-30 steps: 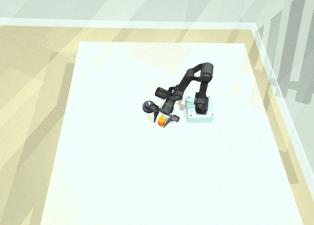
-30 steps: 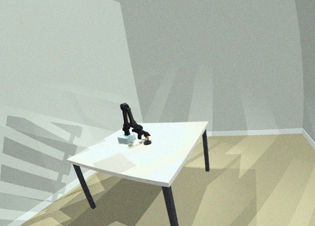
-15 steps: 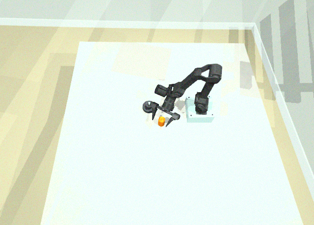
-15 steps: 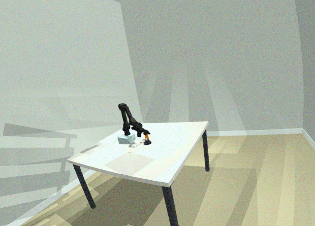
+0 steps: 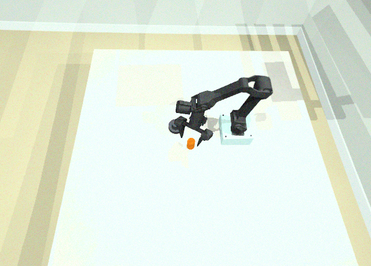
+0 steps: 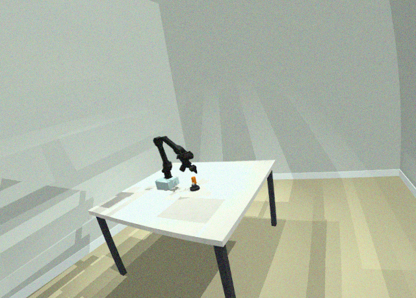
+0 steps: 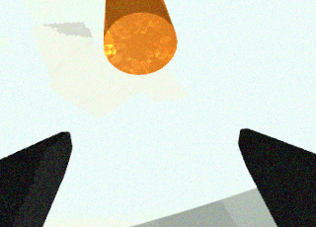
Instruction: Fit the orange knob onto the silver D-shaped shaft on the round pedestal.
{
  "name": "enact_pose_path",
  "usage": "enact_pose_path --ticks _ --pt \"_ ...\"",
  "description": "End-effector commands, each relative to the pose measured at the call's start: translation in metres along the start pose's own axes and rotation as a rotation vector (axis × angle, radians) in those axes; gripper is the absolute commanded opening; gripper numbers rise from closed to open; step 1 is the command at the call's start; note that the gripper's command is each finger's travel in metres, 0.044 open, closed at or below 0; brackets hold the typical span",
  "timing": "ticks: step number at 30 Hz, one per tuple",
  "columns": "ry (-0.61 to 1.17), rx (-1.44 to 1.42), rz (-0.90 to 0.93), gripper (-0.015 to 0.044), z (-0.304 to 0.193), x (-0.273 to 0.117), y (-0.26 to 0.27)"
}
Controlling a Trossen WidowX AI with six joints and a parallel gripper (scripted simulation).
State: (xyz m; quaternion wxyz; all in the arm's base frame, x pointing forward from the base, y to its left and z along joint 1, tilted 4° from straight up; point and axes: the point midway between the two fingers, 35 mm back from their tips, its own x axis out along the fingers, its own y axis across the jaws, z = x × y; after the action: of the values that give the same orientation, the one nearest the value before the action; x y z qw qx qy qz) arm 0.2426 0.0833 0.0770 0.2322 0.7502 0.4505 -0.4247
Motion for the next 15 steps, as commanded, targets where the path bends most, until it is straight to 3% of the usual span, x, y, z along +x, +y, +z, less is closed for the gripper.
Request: enact_pose_path --ticks 1,4,15 --pt "-0.298 -0.010 0.035 0.0440 -0.003 -0.013 -0.002" --pt "-0.490 -0.046 0.085 0.0440 -0.005 -0.028 -0.003" --pt "-0.504 -0.065 0.086 0.0440 -0.006 -0.030 -0.003"
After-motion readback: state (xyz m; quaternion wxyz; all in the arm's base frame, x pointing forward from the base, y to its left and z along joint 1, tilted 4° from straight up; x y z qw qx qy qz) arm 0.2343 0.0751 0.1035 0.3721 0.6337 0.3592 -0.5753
